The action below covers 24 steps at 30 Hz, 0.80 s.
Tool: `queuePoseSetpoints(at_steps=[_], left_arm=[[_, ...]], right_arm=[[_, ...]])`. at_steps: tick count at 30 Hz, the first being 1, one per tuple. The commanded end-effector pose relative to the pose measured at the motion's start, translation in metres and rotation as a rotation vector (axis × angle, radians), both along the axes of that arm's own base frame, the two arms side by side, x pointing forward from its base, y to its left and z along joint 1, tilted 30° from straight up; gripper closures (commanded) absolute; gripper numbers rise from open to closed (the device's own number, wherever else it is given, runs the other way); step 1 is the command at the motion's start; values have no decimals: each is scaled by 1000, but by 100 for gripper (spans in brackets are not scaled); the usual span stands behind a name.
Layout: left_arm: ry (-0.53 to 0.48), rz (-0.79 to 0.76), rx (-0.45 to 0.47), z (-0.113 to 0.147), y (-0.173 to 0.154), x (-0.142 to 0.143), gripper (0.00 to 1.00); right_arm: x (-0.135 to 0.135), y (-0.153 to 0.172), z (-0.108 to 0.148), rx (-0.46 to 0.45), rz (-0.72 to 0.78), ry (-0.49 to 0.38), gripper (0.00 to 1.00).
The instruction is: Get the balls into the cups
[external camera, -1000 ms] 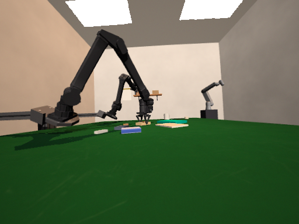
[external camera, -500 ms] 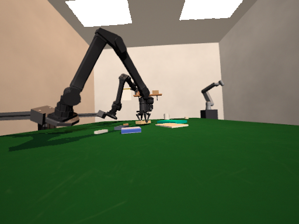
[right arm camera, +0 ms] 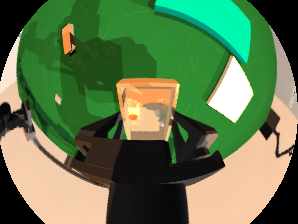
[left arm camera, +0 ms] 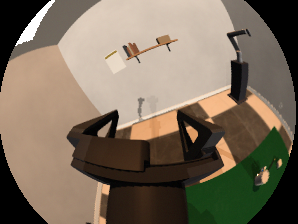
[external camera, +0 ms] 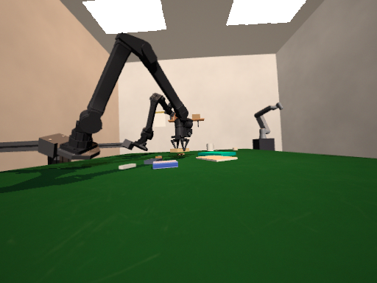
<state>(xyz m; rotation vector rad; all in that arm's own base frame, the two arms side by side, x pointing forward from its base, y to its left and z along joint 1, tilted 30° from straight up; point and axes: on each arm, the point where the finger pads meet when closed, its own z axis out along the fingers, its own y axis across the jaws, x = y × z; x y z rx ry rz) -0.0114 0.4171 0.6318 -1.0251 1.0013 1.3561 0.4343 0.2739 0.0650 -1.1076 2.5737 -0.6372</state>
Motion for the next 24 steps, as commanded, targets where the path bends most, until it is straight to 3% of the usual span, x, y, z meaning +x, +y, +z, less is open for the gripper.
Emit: queuePoseSetpoints(at_steps=[1,5,7,8,13,17,24], left_arm=[[-6,10,35,8,-7,-6,0],[-6,10,35,8,-7,-6,0],[-6,10,35,8,-7,-6,0],[-6,10,35,8,-7,-6,0],[-6,10,35,8,-7,-6,0],[-6,10,35,8,-7,-6,0],[-6,10,35,8,-7,-6,0]], right_arm=[[6,24,20,22,10,-27,30],[3,27,40,41,9,-47,30],[3,27,40,41,9,-47,30],[3,24,22,14,4,-19,30],[0,29,47,42,9,-46,30],[-2,30,38,24,10,-28,30],[-1,28,46,33,6,-37,30]])
